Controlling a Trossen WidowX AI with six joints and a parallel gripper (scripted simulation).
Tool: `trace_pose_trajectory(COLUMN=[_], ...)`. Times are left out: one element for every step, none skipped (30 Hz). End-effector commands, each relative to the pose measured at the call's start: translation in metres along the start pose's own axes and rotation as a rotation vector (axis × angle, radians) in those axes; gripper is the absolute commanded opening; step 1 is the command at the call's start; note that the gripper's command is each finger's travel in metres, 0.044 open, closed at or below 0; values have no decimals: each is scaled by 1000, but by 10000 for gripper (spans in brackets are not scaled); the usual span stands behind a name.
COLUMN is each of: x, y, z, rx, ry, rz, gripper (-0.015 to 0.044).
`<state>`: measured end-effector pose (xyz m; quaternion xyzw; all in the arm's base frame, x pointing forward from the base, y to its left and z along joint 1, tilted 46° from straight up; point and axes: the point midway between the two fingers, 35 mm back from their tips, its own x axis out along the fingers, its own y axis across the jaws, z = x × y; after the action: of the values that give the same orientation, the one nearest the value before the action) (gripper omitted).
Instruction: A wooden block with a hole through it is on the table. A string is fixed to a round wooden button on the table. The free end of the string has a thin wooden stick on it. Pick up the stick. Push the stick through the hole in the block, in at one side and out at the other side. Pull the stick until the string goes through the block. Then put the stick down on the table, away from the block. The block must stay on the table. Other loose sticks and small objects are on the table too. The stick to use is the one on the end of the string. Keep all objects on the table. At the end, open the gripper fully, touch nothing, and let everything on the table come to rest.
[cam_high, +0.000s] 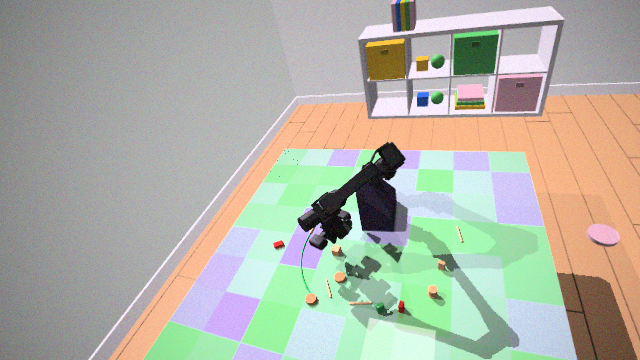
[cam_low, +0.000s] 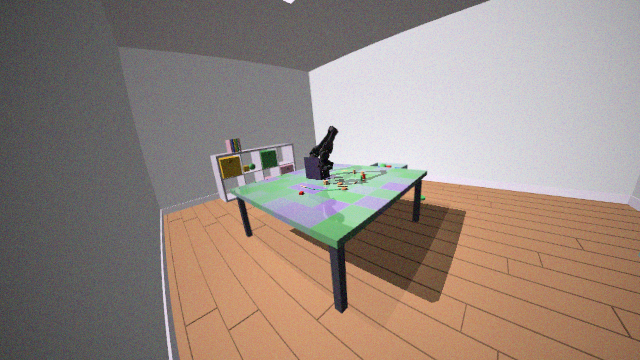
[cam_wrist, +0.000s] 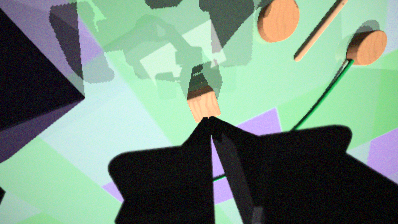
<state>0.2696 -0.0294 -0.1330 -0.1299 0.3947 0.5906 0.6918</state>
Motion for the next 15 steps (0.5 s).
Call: trace_pose_trajectory(x=[0, 0, 0, 0, 0, 0, -1, -2, -2, -3, -4, -4, -5, -5, -6], y=[0, 0, 0, 0, 0, 0, -1, -1, -1, -2, -2, -2, -2, -2, -2], z=[0, 0, 0, 0, -1, -3, -7, -11, -16, -20, -25, -29, -33, -38, -42], rx=[0, 0, 0, 0, 19, 74, 167, 278, 390, 502, 613, 725, 836, 948, 1059], ry=[0, 0, 0, 0, 0, 1, 3, 4, 5, 6, 7, 7, 8, 8, 8], rz=[0, 0, 0, 0, 0, -1, -3, -4, -6, -8, -10, -12, -14, -16, -18], gripper=[0, 0, 0, 0, 26, 53, 79, 105, 131, 157, 184, 210, 236, 263, 289])
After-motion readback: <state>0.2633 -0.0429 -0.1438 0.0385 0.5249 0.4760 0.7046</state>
